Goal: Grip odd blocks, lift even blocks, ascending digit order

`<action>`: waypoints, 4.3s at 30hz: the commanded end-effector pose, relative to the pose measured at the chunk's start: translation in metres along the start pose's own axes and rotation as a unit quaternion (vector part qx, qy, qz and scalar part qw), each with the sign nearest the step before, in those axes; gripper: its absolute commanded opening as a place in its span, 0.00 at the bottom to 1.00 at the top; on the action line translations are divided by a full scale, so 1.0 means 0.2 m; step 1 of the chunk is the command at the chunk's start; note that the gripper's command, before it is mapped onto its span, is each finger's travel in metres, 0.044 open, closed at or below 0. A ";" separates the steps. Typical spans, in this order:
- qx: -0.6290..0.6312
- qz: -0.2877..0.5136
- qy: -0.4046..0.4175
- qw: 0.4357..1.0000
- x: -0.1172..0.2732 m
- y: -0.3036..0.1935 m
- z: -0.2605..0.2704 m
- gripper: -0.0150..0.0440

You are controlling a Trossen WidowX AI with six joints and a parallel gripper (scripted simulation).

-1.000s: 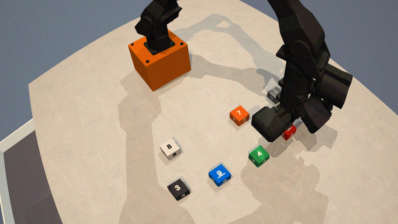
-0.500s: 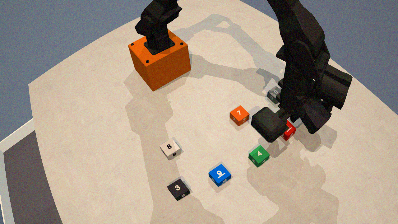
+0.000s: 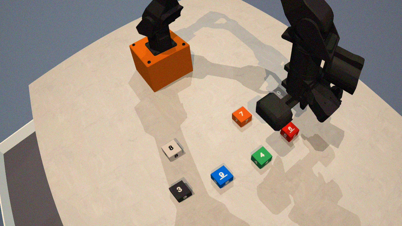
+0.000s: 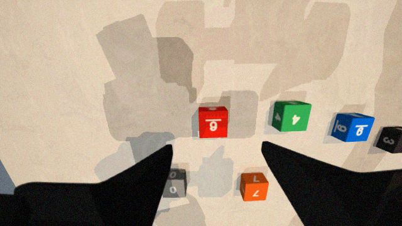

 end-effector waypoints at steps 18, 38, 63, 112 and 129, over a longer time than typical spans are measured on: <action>-0.002 -0.003 0.000 1.000 0.38 -0.06 -0.07 0.46; -0.002 0.000 -0.003 1.000 -0.05 -0.43 -0.44 0.81; -0.002 0.000 -0.004 1.000 -0.21 -0.43 -0.44 0.93; -0.002 0.000 -0.004 1.000 -0.23 -0.43 -0.44 0.50; -0.002 0.000 -0.003 1.000 -0.05 -0.43 -0.44 0.93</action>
Point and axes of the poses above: the point midway between the two fingers, 35 mm back from their tips, its own x axis back along the fingers, its own z axis across the jaws, y = z × x, the point moved 10 cm from there along x, back along the fingers, and after that the axes turned 12 degrees about -x, right-handed, at the moved point
